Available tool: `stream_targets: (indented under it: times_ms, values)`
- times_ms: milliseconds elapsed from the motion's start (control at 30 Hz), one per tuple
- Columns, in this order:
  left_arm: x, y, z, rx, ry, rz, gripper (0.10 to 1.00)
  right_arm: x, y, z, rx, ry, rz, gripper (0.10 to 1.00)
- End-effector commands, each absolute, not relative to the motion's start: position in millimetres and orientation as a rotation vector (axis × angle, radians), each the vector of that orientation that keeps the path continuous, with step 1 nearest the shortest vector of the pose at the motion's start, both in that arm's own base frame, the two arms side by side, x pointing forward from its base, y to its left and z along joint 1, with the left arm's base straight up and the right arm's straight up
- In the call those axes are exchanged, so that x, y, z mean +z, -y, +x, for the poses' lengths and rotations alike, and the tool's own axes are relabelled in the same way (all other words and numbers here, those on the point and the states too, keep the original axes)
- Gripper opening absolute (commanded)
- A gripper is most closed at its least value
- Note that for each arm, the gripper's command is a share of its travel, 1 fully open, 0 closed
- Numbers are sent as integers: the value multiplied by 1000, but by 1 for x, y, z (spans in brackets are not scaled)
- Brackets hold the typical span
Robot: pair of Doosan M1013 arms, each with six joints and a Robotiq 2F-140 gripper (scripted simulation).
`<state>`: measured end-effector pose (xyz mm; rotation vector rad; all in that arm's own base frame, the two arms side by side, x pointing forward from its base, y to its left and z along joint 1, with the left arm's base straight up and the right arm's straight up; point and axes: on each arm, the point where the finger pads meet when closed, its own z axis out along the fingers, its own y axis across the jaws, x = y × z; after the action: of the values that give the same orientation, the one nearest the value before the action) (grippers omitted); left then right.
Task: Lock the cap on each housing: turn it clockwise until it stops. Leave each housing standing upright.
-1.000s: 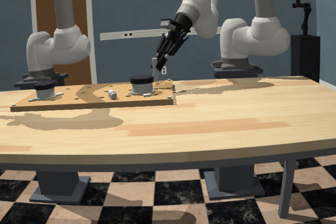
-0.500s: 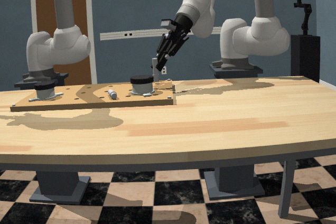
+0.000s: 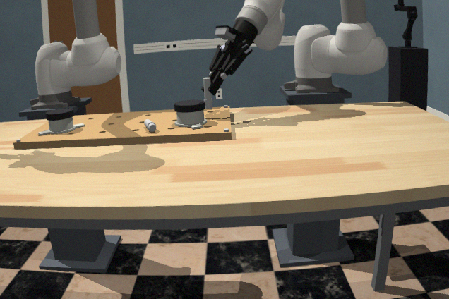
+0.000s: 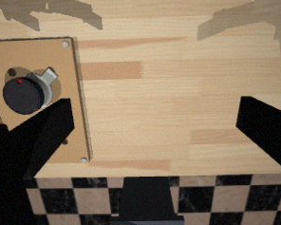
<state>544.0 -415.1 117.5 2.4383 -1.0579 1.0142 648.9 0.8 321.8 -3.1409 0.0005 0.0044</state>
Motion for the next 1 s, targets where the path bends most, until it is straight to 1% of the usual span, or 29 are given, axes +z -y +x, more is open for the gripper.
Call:
stream_targets:
  times_ms: [0, 967]
  values:
    - [118, 415, 544, 1016, 1057, 2437, 99, 322, -1, 649, 3, -1, -3141, 1000]
    - [91, 416, 546, 1031, 1037, 2437, 99, 322, -1, 649, 3, -1, -3141, 1000]
